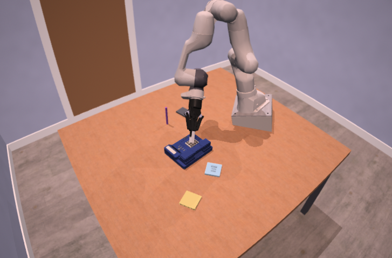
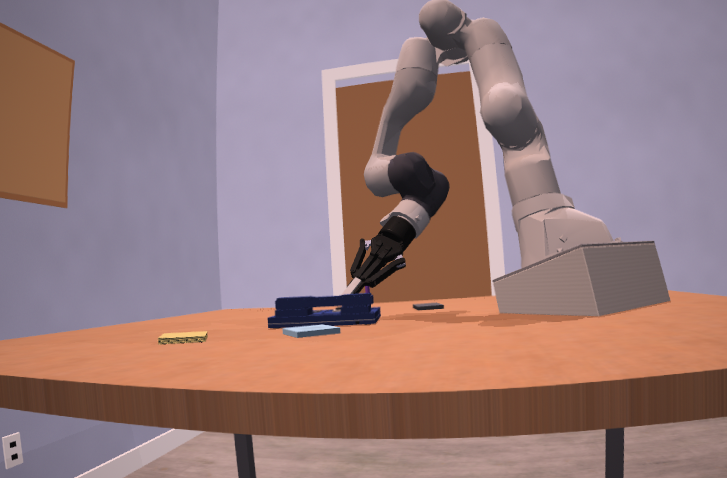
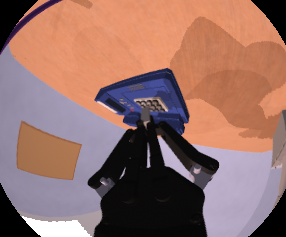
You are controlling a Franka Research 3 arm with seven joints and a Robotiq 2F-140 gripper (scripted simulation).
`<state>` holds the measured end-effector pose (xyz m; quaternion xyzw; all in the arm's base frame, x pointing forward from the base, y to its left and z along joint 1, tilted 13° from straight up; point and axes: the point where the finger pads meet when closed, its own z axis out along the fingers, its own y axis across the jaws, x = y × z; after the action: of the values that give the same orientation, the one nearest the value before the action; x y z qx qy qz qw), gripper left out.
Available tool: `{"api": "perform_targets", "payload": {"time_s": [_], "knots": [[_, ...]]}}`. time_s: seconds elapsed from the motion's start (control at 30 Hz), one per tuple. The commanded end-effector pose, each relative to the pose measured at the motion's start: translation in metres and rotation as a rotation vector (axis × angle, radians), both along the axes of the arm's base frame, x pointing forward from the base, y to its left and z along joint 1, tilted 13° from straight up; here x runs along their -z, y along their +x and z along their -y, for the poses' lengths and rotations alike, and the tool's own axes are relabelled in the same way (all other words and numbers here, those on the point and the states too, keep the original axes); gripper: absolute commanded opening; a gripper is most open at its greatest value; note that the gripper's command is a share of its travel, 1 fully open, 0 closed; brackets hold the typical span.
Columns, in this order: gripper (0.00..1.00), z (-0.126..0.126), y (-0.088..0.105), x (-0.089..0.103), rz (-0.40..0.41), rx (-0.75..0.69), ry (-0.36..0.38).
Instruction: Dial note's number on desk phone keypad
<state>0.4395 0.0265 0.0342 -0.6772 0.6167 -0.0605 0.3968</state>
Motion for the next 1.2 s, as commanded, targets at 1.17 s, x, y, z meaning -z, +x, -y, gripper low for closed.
{"api": "perform_targets", "payload": {"time_s": [1.17], "knots": [[0.00, -0.001, -0.001, -0.010, 0.004, 0.000, 0.000]]}}
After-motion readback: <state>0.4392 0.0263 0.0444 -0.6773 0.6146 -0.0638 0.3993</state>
